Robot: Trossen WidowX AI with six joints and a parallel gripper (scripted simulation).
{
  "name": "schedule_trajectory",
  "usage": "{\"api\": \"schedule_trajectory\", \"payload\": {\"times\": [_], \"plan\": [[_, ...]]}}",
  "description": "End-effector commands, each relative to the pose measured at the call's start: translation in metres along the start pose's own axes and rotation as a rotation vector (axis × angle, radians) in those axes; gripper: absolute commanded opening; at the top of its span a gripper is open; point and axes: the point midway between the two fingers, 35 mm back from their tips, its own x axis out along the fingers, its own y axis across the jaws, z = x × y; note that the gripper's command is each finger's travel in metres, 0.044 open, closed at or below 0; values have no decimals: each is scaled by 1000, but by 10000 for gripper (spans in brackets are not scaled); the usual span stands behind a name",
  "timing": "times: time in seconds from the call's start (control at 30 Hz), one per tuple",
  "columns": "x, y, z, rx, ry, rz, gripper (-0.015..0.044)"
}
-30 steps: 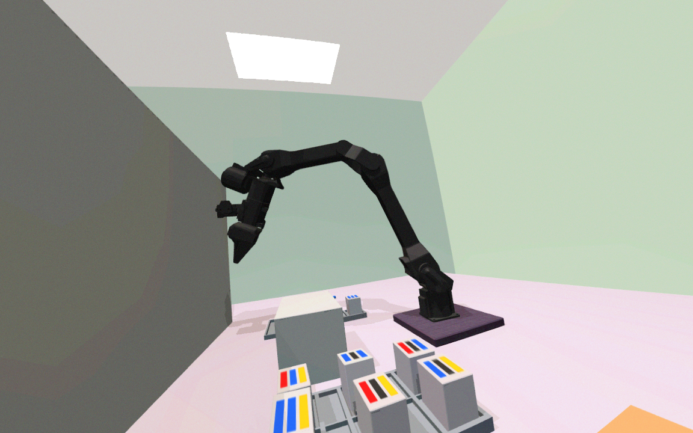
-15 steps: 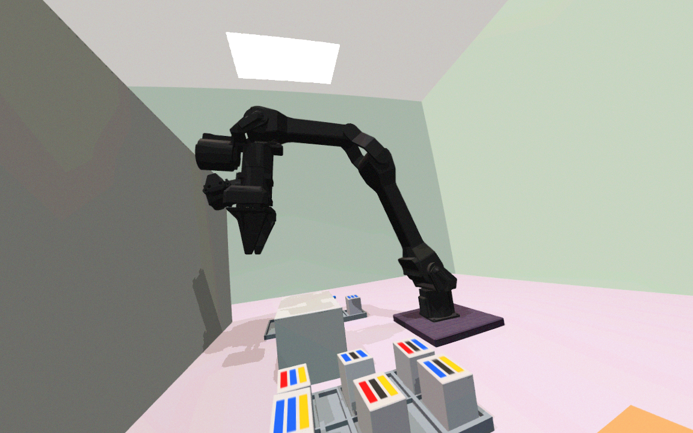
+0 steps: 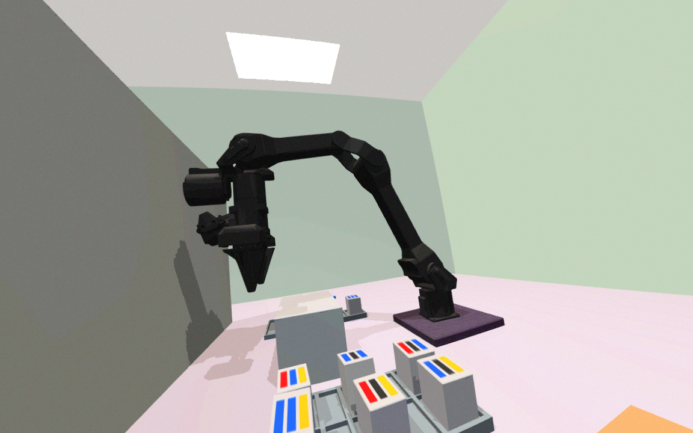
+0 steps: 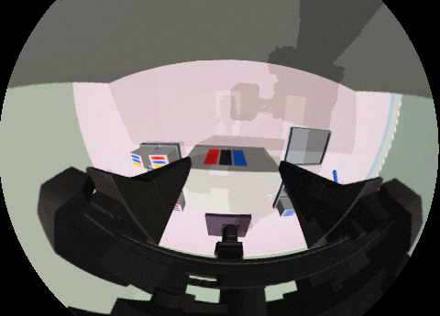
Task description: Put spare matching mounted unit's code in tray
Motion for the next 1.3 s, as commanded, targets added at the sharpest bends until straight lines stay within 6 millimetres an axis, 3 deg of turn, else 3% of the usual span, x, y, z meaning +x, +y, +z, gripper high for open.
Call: {"api": "schedule_trajectory", "payload": {"times": [0.0,0.23,0.37,0.53,0.67,0.8,0.87,1.13,1.27], "plan": [[-2,1,0,5,-8,5,440],[-2,2,-1,0,-8,5,440],[-6,31,-21,-140,-16,-4,440],[-9,86,-71,-533,-16,-1,440],[-8,124,-128,-961,-12,9,440],[-2,145,-188,-1391,-8,21,440],[1,148,-208,-1534,-8,25,440],[1,149,-211,-1552,-8,26,440],[18,150,-210,-1552,-8,26,335]]}}
